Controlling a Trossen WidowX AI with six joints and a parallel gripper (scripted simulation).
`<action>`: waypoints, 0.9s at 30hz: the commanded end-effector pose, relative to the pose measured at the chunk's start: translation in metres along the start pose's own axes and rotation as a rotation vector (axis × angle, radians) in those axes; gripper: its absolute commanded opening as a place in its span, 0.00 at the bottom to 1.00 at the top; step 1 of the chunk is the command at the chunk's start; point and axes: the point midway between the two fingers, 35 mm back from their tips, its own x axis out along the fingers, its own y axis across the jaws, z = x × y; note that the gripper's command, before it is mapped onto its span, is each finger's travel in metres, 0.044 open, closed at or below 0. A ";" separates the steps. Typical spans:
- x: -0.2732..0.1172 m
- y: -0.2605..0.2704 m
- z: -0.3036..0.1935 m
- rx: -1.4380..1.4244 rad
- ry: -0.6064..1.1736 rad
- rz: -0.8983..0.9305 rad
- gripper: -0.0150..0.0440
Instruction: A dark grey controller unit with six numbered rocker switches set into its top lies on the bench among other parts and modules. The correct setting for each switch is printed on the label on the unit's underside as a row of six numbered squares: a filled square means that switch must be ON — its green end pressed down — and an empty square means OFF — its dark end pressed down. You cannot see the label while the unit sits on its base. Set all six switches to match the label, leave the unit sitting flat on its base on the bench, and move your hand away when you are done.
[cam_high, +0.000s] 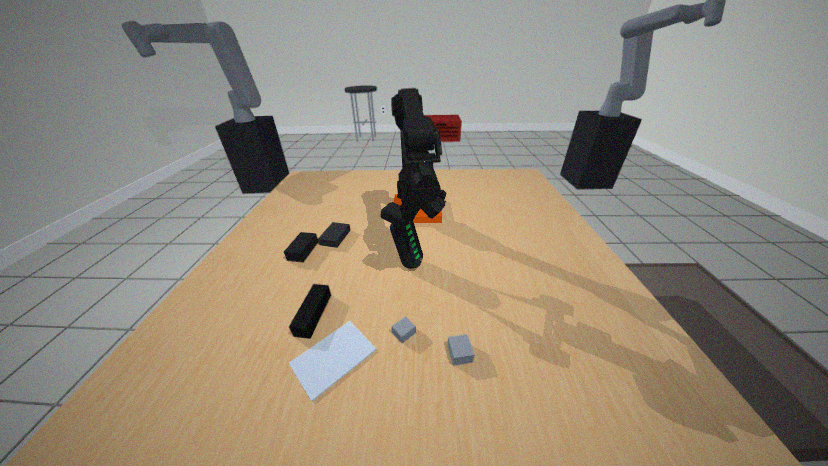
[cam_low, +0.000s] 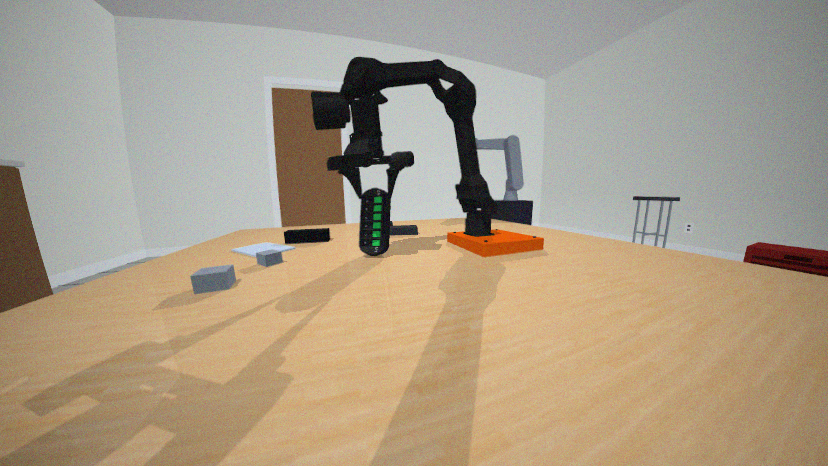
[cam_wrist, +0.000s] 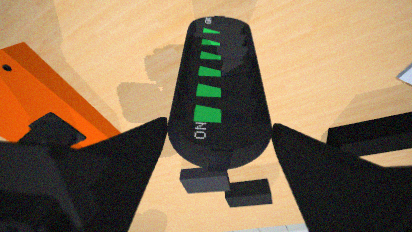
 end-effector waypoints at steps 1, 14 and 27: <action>-0.001 -0.002 0.008 0.004 -0.021 0.000 0.82; -0.004 -0.002 0.017 0.004 -0.053 0.000 0.82; -0.006 -0.002 0.027 0.004 -0.085 0.000 0.82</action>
